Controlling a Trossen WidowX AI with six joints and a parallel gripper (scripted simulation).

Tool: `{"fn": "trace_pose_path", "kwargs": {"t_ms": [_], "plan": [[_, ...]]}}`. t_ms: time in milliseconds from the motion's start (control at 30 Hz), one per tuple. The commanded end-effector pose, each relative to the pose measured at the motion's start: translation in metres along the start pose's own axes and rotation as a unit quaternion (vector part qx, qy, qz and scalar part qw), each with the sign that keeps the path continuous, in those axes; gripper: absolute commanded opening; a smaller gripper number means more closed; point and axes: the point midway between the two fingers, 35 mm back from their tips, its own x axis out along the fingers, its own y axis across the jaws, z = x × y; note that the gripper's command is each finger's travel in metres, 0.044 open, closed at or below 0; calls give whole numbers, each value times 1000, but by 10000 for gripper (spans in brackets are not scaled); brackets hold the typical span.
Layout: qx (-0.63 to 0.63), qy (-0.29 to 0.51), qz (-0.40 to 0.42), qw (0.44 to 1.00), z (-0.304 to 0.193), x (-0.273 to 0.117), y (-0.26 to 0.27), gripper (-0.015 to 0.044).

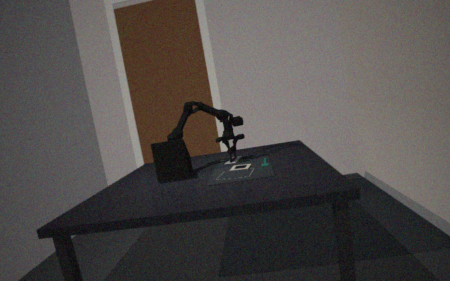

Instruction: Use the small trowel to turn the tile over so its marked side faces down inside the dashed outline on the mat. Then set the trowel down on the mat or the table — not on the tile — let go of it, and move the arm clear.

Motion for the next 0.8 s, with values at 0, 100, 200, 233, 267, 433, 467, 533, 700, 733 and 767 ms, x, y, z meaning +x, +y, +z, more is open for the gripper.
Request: {"fn": "trace_pose_path", "kwargs": {"t_ms": [0, 100, 200, 233, 267, 433, 467, 533, 700, 733, 767], "plan": [[54, -1, -2, 999, 1, 1, 0, 130], [88, -1, -1, 996, 1, 1, 0, 130], [91, -1, -1, 996, 1, 1, 0, 130], [91, -1, -1, 996, 1, 1, 0, 130], [91, -1, -1, 996, 1, 1, 0, 130], [91, -1, -1, 996, 1, 1, 0, 261], [91, -1, -1, 996, 1, 1, 0, 270], [91, -1, -1, 996, 1, 1, 0, 270], [91, -1, -1, 996, 1, 1, 0, 270], [91, -1, -1, 996, 1, 1, 0, 270], [91, -1, -1, 996, 1, 1, 0, 270]]}}
